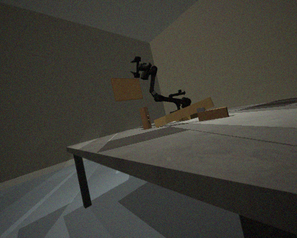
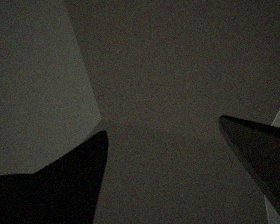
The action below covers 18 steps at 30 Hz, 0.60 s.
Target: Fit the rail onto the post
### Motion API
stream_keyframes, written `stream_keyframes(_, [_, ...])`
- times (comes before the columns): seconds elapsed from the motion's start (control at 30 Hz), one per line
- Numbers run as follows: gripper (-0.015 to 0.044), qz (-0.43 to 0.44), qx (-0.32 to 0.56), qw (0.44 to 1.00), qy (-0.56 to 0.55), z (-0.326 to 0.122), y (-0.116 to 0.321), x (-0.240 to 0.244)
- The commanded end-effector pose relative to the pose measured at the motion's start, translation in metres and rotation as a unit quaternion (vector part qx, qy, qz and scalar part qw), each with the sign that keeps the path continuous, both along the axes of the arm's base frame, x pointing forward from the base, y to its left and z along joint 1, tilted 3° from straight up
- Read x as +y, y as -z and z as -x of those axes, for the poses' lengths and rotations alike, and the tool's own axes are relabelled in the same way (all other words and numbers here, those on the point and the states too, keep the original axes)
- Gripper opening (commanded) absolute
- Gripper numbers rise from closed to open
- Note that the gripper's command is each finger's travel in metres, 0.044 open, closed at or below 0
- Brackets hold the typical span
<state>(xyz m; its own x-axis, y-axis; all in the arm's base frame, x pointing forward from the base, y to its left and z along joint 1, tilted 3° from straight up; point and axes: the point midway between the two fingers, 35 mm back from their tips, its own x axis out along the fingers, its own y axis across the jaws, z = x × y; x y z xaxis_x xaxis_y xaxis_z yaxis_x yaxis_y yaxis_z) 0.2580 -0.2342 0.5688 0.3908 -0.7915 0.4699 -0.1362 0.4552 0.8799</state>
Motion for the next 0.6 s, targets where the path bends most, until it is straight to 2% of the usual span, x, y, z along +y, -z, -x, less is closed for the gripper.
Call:
stream_keyframes(0.0, [0.0426,0.003,-0.003,1.000,-0.002,0.002,-0.001,0.001])
stream_keyframes(0.1, [0.0440,0.042,-0.045,0.998,-0.019,0.027,-0.023,0.018])
stream_keyframes(0.33, [0.0440,0.146,-0.155,0.976,0.049,0.126,-0.076,0.039])
stream_keyframes(0.57, [0.0440,0.276,-0.250,0.922,0.106,0.219,-0.111,0.097])
